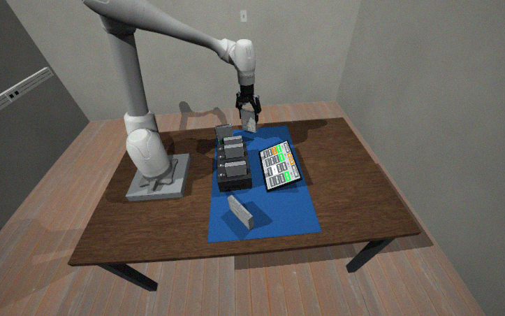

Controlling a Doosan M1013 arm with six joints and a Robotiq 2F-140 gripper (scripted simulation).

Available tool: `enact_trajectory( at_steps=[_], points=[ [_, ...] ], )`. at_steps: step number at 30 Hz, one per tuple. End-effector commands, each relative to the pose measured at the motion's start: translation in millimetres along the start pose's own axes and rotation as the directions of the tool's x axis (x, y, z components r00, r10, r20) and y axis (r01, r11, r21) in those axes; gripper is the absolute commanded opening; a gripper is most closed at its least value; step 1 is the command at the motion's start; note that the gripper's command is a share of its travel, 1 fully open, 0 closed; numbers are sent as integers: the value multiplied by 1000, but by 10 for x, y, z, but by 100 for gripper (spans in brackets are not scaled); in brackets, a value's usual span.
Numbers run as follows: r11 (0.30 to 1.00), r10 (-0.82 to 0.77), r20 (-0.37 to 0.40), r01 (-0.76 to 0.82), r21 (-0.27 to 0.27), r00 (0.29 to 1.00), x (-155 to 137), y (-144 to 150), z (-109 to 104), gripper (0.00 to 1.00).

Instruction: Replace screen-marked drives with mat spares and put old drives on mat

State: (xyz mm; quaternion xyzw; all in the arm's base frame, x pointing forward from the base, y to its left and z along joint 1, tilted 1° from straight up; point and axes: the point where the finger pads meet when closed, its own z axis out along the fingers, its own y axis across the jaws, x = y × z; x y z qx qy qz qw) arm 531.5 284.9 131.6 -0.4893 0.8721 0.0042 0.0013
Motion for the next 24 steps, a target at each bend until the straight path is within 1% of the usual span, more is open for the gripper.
enact_trajectory(
  at_steps=[1, 11, 13, 24],
  points=[
    [1000, 0, 1, 0, 0, 1000, -4, -2, -134, 10],
    [1000, 0, 1, 0, 0, 1000, -4, -1, -508, 10],
    [1000, 0, 1, 0, 0, 1000, -4, -1, -508, 10],
    [1000, 0, 1, 0, 0, 1000, -3, -1, -863, 10]
  ],
)
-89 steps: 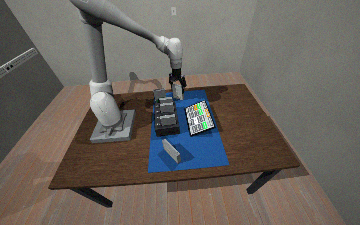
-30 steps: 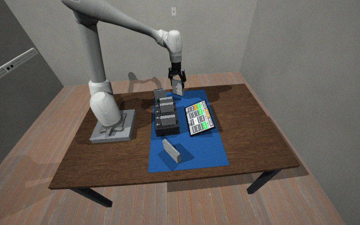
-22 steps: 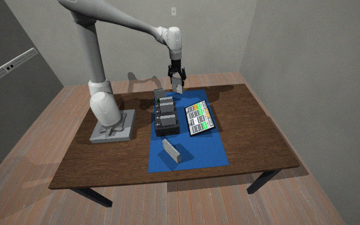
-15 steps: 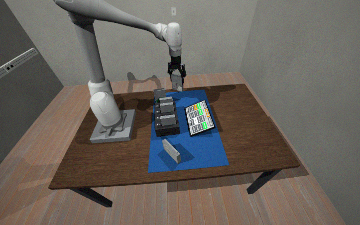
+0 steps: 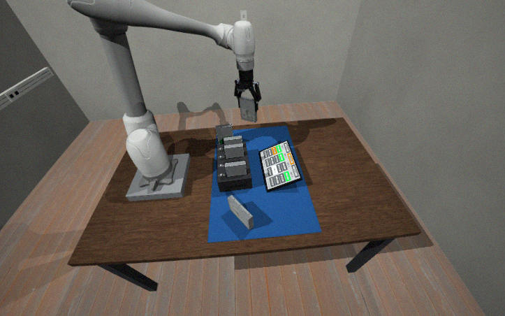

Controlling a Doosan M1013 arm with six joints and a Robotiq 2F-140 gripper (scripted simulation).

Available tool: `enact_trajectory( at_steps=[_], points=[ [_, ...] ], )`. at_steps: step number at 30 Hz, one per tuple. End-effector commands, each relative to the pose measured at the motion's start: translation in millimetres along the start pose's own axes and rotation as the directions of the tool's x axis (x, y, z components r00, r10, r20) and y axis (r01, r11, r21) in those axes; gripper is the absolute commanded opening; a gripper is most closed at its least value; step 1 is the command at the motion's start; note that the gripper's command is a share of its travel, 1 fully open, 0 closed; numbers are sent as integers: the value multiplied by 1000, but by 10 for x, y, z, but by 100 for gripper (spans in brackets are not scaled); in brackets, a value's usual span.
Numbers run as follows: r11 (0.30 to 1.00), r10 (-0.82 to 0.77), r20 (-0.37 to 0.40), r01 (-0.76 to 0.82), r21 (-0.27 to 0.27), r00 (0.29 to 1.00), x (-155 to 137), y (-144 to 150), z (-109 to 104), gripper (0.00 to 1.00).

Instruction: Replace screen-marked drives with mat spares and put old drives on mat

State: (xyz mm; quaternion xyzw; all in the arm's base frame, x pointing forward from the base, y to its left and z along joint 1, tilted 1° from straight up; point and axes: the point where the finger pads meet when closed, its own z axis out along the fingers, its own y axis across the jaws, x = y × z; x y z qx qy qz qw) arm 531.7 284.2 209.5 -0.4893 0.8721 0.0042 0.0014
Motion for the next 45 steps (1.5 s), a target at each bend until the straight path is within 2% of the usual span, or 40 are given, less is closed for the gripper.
enact_trajectory(
  at_steps=[1, 19, 45],
  points=[
    [1000, 0, 1, 0, 0, 1000, -3, -1, -111, 10],
    [1000, 0, 1, 0, 0, 1000, -3, -1, -364, 10],
    [1000, 7, 1, -7, 0, 1000, 6, -7, -386, 10]
  ],
)
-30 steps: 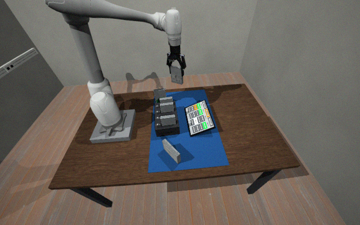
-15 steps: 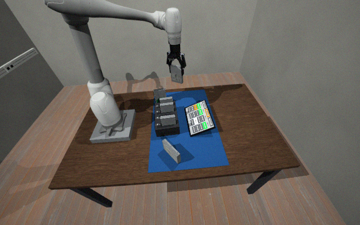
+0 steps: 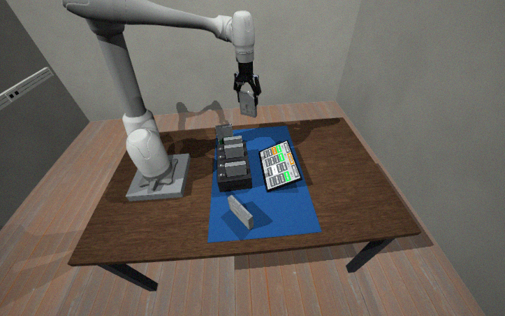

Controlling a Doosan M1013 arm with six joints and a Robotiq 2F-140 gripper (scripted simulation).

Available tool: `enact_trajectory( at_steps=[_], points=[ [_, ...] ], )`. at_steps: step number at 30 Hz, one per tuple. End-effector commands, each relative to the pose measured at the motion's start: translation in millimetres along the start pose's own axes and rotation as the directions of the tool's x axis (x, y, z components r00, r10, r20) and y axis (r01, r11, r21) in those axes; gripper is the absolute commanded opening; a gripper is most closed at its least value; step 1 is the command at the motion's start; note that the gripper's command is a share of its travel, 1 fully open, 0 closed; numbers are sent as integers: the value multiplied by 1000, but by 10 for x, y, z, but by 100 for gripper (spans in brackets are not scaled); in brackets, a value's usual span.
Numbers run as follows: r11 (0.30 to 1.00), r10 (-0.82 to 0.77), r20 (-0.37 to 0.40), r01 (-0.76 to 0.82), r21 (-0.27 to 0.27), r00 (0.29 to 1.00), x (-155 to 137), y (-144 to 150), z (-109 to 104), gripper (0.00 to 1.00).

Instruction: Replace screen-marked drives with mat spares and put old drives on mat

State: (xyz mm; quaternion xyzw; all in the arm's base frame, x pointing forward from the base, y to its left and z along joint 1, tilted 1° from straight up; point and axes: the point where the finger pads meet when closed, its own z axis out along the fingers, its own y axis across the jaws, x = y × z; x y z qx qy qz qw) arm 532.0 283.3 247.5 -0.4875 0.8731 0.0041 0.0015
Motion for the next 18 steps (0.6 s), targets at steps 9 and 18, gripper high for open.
enact_trajectory(
  at_steps=[9, 18],
  points=[
    [999, 32, 1, -32, 0, 999, 39, -26, -8, 10],
    [997, 77, 1, -77, 0, 997, 94, -61, -12, 10]
  ],
)
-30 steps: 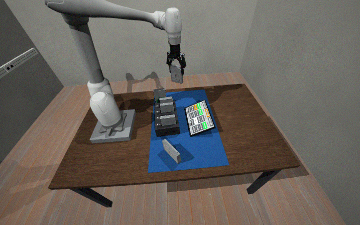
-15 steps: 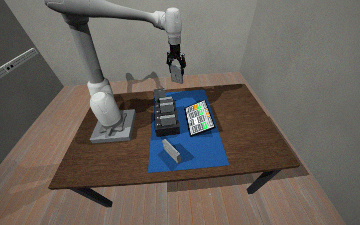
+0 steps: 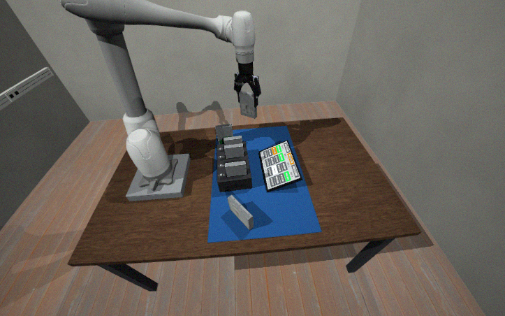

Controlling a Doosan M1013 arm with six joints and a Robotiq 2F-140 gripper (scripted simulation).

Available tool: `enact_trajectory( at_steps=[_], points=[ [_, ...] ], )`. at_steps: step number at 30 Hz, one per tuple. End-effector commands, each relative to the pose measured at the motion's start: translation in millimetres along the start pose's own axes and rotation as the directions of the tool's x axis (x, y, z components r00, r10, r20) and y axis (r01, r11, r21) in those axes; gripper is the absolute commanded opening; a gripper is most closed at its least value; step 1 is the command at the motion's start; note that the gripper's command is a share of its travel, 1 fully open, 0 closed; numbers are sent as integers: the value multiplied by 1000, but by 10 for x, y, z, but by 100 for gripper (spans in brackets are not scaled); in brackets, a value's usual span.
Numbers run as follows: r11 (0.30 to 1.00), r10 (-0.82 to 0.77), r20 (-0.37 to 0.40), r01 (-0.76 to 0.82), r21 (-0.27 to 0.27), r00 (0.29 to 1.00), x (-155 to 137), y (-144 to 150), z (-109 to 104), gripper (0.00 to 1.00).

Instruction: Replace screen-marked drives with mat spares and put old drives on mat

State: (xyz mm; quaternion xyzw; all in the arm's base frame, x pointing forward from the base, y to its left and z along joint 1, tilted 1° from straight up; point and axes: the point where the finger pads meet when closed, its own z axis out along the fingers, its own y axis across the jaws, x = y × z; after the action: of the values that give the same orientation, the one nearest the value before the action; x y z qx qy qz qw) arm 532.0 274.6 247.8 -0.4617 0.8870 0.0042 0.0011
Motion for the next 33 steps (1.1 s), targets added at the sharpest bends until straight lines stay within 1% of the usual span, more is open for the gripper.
enact_trajectory(
  at_steps=[1, 9, 11, 18, 26, 28, 33],
  points=[
    [1000, 26, 1, -26, 0, 1000, 28, -23, -10, 10],
    [994, 108, 1, -108, 0, 994, 126, -91, -16, 10],
    [994, 108, 1, -108, 0, 994, 126, -91, -16, 10],
    [979, 203, 1, -203, 0, 979, 243, -167, -23, 10],
    [942, 336, 1, -336, 0, 942, 412, -270, -33, 10],
    [942, 336, 1, -336, 0, 942, 412, -270, -33, 10],
    [904, 428, 1, -428, 0, 904, 536, -341, -38, 10]
  ],
)
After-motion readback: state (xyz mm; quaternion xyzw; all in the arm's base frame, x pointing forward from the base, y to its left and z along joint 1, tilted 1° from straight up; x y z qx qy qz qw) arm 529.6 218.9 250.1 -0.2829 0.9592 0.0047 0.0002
